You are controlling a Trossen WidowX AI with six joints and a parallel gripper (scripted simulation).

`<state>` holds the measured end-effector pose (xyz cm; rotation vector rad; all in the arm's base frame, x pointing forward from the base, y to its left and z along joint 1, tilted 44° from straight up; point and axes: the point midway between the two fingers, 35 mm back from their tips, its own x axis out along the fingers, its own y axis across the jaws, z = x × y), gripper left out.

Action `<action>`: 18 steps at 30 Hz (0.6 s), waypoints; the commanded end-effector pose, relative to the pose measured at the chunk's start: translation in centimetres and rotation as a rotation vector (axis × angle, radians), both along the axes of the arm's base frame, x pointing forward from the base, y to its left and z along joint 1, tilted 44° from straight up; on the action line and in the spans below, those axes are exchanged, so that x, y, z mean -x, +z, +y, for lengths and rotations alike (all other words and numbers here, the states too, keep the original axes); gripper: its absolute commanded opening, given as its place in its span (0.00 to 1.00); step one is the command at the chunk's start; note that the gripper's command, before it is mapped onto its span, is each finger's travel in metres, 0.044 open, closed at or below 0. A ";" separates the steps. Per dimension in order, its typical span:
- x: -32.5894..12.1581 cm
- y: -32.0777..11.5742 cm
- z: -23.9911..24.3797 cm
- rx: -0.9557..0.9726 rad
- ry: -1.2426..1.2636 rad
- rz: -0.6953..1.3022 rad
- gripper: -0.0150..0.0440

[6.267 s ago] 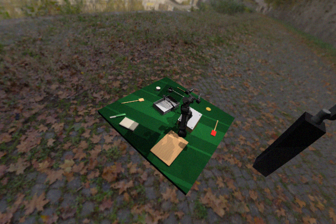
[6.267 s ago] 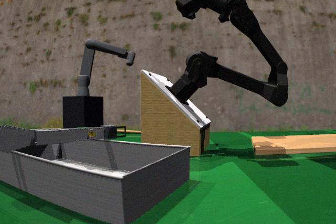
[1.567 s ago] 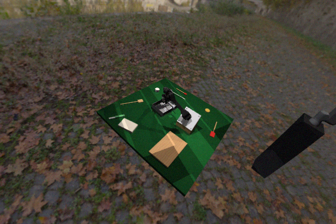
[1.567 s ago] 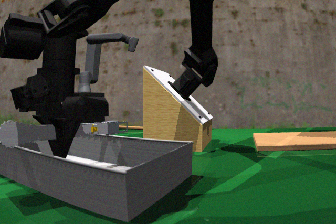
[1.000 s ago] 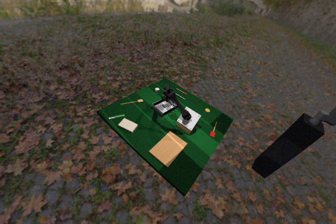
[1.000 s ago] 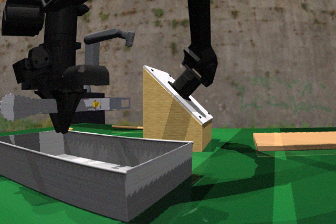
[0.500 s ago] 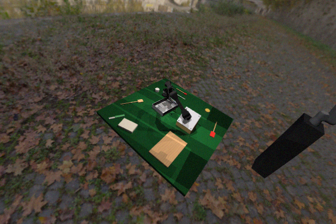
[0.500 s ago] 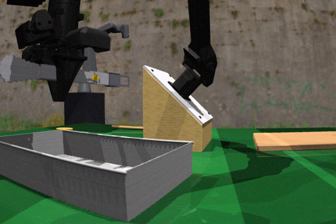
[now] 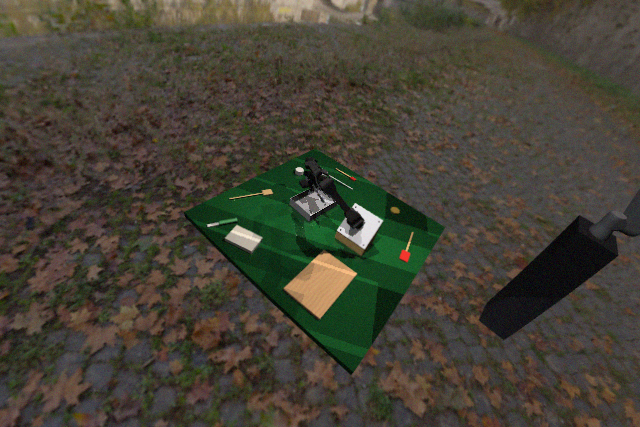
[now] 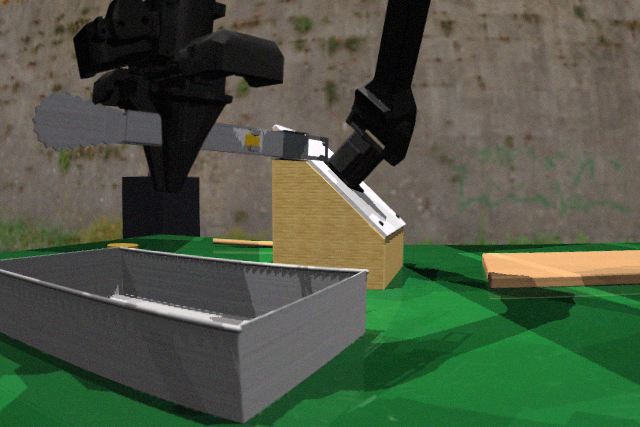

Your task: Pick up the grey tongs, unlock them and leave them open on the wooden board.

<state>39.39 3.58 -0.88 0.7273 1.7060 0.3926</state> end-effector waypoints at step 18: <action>3.4 10.4 10.0 0.054 -0.289 0.215 0.00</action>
